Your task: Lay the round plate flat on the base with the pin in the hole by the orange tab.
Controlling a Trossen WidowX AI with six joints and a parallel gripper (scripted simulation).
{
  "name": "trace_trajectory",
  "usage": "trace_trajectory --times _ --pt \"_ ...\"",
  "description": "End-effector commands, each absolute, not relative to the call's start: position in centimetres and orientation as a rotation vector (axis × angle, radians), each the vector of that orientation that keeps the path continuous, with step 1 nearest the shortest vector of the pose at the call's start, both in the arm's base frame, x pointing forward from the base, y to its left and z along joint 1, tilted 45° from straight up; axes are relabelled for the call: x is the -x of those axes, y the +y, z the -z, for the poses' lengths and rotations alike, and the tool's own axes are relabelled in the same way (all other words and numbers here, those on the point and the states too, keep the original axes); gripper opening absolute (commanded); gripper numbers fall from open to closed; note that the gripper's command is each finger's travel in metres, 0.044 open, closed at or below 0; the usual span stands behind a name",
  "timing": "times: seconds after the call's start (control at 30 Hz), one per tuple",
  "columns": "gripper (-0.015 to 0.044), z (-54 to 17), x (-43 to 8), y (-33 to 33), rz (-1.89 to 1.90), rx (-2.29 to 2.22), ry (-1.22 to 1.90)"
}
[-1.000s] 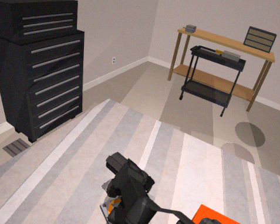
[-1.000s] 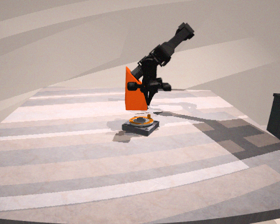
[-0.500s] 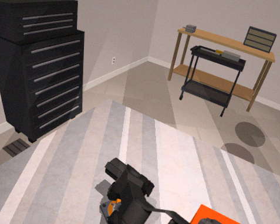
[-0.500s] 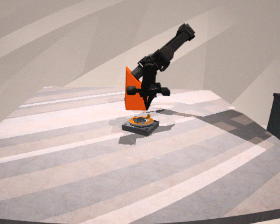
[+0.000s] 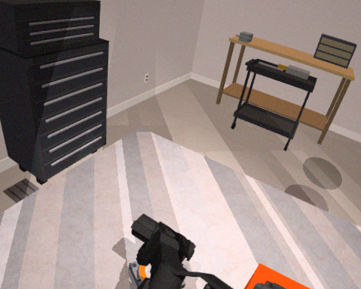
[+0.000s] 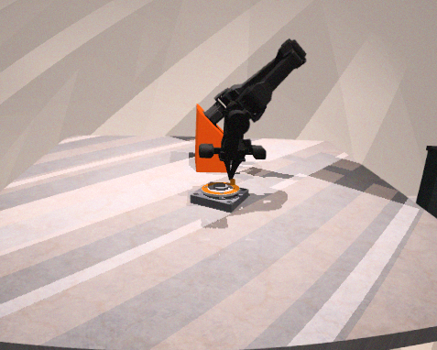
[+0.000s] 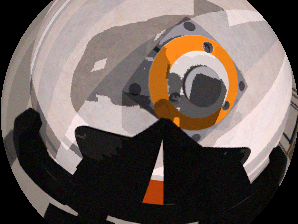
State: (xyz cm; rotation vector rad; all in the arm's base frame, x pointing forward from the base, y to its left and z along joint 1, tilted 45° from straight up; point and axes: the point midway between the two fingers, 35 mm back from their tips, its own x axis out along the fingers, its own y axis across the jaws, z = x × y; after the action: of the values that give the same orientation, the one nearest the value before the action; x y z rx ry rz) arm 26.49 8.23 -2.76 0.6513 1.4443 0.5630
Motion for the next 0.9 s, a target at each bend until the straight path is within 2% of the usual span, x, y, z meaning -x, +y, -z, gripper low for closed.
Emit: trace_trajectory --times 0.0,0.87 --pt "0.0 2.3 -27.1 8.7 -0.565 -0.655 1.441" --pt "0.0 1.3 -29.9 9.3 -0.566 -0.655 1.44"
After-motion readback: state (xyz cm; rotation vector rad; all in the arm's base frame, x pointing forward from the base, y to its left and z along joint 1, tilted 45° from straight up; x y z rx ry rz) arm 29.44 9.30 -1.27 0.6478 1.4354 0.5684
